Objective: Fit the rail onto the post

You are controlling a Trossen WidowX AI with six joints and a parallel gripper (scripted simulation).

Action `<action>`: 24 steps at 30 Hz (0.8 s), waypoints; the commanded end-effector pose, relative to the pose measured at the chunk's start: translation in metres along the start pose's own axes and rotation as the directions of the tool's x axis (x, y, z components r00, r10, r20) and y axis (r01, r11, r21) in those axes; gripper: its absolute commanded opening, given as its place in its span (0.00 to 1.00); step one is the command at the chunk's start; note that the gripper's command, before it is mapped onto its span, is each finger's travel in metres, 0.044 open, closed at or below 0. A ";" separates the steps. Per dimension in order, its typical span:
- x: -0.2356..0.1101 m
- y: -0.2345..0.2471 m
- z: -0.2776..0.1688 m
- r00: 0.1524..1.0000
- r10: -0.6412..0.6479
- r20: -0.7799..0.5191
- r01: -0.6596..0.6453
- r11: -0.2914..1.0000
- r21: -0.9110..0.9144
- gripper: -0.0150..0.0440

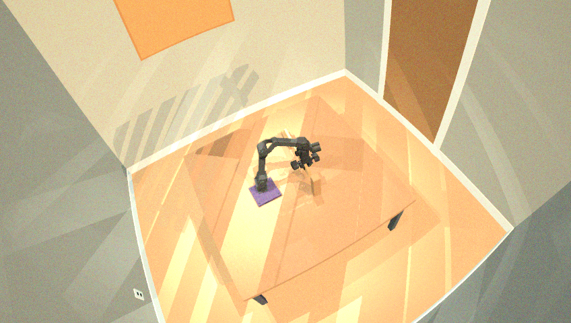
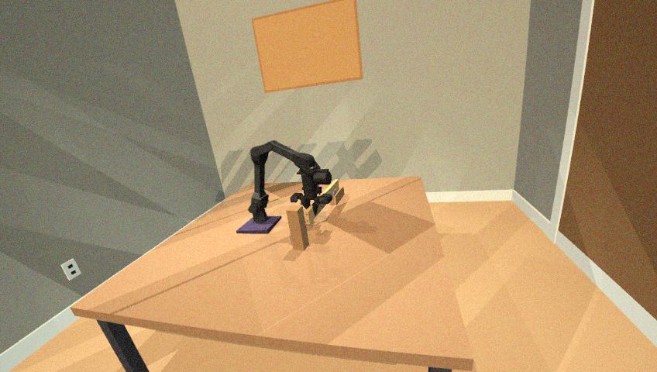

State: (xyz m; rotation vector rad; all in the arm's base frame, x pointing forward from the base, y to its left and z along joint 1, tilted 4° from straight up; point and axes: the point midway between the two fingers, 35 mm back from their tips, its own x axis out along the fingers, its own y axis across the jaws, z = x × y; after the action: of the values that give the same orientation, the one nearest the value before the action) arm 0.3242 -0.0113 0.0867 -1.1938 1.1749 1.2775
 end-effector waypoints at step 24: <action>-0.005 -0.002 -0.001 1.000 -0.016 0.003 0.016 1.000 0.000 0.25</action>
State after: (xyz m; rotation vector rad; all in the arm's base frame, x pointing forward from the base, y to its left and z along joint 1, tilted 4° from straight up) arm 0.3244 -0.0119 0.0876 -1.1918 1.1744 1.2765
